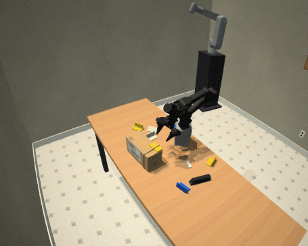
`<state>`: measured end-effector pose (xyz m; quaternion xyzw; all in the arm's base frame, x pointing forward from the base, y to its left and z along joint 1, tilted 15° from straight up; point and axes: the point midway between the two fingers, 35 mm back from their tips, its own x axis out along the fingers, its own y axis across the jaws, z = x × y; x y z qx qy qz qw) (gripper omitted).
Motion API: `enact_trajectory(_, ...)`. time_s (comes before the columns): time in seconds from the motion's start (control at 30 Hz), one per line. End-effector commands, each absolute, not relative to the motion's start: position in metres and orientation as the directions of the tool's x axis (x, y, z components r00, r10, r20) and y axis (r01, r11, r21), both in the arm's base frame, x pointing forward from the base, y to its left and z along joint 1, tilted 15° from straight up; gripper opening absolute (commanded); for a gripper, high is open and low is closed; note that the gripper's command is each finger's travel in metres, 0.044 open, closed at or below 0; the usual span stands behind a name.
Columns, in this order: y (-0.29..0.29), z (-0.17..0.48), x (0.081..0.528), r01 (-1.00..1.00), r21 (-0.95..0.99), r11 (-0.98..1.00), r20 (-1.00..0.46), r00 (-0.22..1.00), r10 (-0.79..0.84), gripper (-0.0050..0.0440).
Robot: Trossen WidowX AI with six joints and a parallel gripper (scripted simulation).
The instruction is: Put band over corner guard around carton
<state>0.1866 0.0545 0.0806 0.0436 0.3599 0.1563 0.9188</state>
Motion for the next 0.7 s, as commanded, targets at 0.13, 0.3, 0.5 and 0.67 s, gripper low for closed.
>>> enact_trajectory(0.13,0.059,0.053,0.193,-0.250,0.179,0.951,-0.677,0.671,0.304,0.0440)
enact_trajectory(0.3,0.060,0.025,0.190,-0.237,0.159,0.958,-0.740,0.614,0.275,0.0440)
enact_trajectory(0.5,0.058,0.020,0.194,-0.221,0.156,0.963,-0.735,0.626,0.263,0.0440)
enact_trajectory(0.67,0.054,0.004,0.187,-0.191,0.154,0.970,-0.776,0.584,0.238,0.0440)
